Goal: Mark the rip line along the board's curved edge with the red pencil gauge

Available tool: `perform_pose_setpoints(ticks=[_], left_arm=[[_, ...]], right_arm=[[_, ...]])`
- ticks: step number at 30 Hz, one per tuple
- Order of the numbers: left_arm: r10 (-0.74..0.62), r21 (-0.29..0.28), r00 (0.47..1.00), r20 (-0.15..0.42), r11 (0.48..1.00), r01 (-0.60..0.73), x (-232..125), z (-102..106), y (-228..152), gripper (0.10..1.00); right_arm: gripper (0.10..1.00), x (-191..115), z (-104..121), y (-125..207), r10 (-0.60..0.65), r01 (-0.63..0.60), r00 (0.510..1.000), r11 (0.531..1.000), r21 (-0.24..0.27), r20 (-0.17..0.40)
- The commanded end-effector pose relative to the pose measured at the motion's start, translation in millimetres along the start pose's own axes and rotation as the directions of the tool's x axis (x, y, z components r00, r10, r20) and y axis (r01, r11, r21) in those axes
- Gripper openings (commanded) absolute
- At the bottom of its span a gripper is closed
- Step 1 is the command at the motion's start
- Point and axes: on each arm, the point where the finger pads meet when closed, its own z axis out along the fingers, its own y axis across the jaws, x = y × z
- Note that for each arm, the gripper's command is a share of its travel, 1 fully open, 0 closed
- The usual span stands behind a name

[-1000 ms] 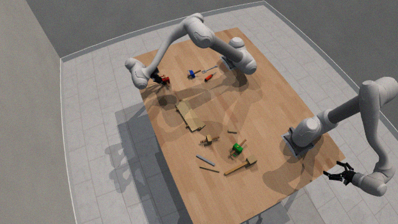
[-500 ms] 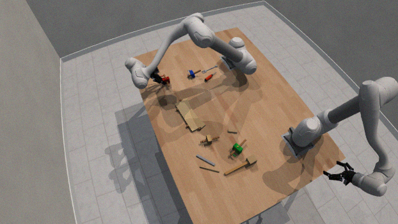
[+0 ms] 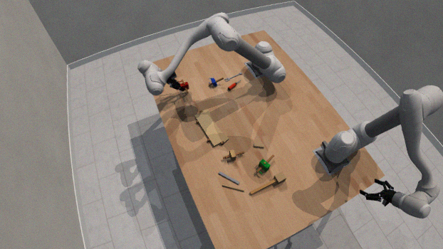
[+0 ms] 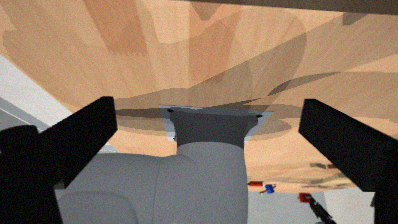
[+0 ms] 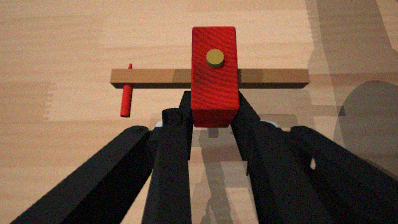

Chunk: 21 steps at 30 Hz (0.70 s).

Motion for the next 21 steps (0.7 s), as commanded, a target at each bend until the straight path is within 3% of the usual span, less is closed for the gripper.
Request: perform_pose_setpoints(ticks=[1, 11, 21], left_arm=[[-0.002, 0.000, 1.000, 0.008, 1.000, 0.002, -4.5, 2.1, -3.0, 1.000], [-0.002, 0.000, 1.000, 0.008, 1.000, 0.002, -4.5, 2.1, -3.0, 1.000], [-0.002, 0.000, 1.000, 0.008, 1.000, 0.002, -4.5, 2.1, -3.0, 1.000]], right_arm=[[0.099, 6.1, -14.1, -1.3, 0.005, -0.005, 1.000, 1.000, 0.008, 0.007], [0.099, 24.4, -39.7, -1.2, 0.005, -0.005, 1.000, 1.000, 0.008, 0.007], [0.099, 28.6, -46.0, -1.2, 0.005, -0.005, 1.000, 1.000, 0.008, 0.007]])
